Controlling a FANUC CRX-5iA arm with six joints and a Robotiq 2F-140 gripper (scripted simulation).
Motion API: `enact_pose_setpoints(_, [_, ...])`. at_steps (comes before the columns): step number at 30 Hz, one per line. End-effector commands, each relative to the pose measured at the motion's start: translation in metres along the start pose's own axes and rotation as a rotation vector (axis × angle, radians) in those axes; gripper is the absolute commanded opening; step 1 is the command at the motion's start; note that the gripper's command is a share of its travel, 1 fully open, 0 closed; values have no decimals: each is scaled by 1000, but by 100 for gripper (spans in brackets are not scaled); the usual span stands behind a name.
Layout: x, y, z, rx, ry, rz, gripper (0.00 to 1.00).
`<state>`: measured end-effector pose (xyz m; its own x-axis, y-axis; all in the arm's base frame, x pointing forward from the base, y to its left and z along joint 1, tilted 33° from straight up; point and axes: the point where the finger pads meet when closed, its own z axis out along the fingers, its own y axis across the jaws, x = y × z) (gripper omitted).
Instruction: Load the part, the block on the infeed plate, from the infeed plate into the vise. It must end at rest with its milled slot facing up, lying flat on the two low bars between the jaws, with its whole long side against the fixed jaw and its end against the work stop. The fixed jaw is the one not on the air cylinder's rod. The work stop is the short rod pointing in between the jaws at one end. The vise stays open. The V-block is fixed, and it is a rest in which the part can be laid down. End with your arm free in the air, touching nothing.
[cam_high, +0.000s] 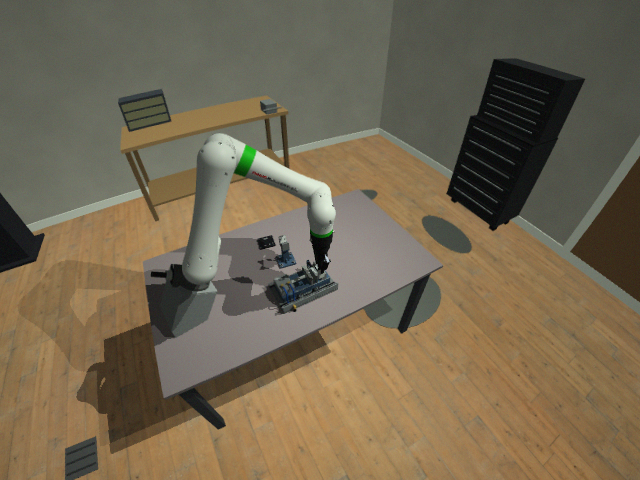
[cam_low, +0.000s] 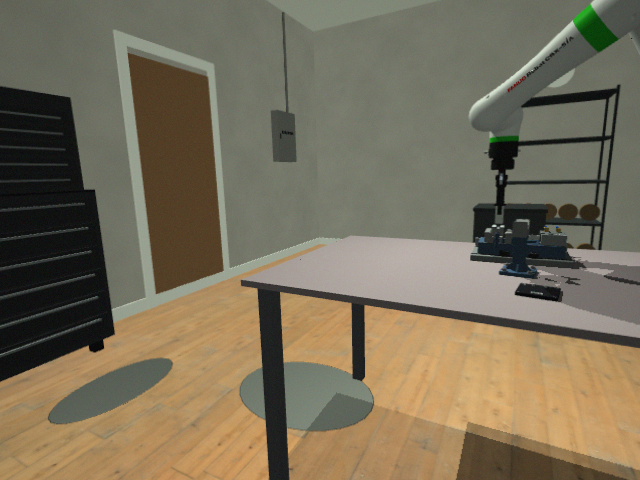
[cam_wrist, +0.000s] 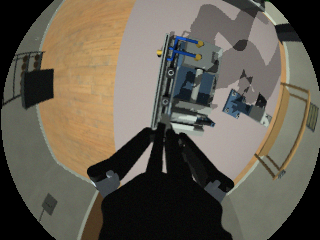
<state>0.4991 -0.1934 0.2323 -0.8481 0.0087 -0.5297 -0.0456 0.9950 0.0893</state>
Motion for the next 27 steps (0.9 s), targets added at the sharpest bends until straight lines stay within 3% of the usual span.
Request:
enact_pose_setpoints(1, [0,0,0,0,0,0,0])
enact_pose_setpoints(27, [0,0,6,0,0,0,0])
